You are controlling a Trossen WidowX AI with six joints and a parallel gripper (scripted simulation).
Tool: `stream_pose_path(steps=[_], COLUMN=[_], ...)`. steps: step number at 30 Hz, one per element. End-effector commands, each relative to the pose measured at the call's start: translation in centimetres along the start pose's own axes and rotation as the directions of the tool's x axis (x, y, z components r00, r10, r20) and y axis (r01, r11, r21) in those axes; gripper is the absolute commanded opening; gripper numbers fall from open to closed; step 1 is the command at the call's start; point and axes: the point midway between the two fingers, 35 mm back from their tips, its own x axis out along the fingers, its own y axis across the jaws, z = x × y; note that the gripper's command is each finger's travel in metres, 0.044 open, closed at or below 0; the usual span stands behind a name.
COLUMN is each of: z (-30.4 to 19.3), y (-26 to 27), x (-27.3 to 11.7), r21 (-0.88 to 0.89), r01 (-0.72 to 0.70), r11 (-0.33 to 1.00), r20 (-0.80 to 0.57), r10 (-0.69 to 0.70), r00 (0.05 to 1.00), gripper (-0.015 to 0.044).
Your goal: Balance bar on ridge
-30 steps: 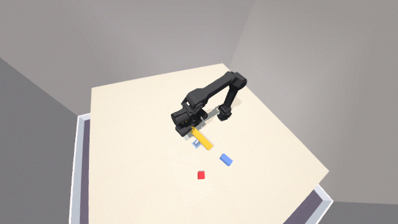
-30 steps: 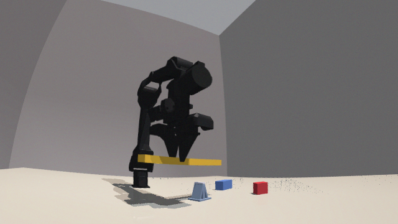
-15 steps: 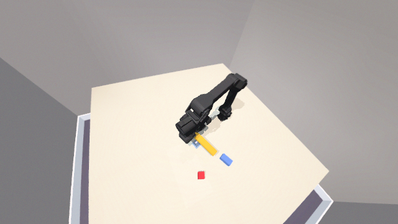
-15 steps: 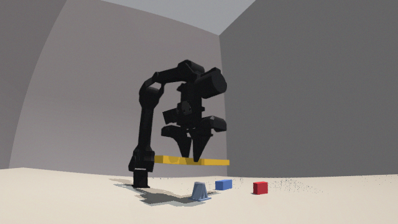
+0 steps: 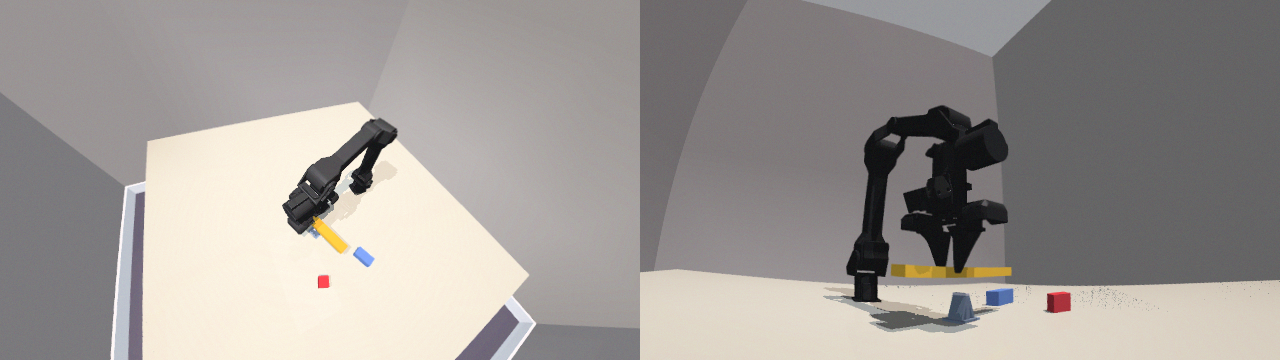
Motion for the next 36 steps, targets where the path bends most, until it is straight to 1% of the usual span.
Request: stream_pose_path(steps=[1, 9, 36], z=[-0.1, 0.0, 0.0], y=[-0.1, -0.2, -0.2], x=[0.9, 2.0, 2.1], r21=[0.005, 0.005, 0.005], r01=[0.003, 0.003, 0.003], r11=[1.0, 1.0, 1.0], r20=[-0.006, -0.005, -0.005], r10=[-0.003, -0.003, -0.003], r00=[1.0, 1.0, 1.0], gripper=[0.0, 0.0, 0.0])
